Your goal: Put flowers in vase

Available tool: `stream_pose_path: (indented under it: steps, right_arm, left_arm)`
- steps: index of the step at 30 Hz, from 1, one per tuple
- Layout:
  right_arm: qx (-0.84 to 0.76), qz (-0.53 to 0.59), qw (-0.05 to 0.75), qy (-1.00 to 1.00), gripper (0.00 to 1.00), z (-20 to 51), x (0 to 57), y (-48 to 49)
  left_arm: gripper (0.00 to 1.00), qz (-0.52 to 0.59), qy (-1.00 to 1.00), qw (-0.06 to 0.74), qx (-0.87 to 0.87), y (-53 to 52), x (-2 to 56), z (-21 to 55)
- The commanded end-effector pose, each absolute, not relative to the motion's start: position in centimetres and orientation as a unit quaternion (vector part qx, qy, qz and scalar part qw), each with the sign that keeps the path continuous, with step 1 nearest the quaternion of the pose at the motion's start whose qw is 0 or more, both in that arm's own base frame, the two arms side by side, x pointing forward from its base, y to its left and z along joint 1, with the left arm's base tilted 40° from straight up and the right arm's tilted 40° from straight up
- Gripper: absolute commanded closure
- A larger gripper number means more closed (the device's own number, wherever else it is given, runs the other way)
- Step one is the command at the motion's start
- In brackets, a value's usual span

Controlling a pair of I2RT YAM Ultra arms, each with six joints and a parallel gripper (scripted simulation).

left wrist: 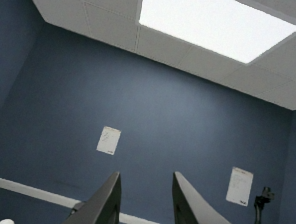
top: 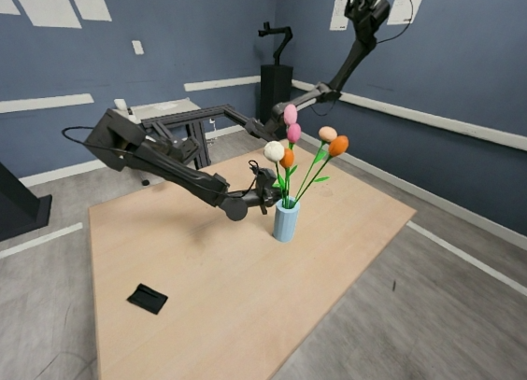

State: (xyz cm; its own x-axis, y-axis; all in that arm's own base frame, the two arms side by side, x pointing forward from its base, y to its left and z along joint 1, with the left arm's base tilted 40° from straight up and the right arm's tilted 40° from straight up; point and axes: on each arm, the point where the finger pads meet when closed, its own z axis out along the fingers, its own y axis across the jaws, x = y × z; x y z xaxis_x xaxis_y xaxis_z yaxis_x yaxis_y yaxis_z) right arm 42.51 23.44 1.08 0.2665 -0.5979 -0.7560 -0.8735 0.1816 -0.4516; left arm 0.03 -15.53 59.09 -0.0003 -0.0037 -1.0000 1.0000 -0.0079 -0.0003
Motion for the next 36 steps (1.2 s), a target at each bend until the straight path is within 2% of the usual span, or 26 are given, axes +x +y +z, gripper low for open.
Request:
stream_pose_path:
  steps: [1, 19, 27, 29, 36]
  right_arm:
    - [-0.630, 0.142, 0.509, 0.570, 1.00, 1.9, 43.2, 23.8]
    - [-0.636, 0.146, 0.511, 0.559, 1.00, 2.6, 42.3, 24.8]
    - [-0.635, 0.147, 0.511, 0.560, 0.73, 2.7, 42.2, 24.8]
    - [-0.635, 0.147, 0.511, 0.560, 0.73, 2.7, 42.2, 24.8]
    - [-0.634, 0.147, 0.512, 0.561, 0.50, 2.8, 42.2, 24.9]
  left_arm:
    - [0.70, -0.511, 0.490, 0.505, 0.493, -14.9, 0.0, 59.9]
    - [0.70, -0.511, 0.490, 0.505, 0.493, -14.9, 0.0, 59.9]
    - [0.70, -0.511, 0.490, 0.505, 0.493, -14.9, 0.0, 59.9]
    - [0.70, -0.511, 0.490, 0.505, 0.493, -14.9, 0.0, 59.9]
    - [0.70, -0.511, 0.490, 0.505, 0.493, -14.9, 0.0, 59.9]
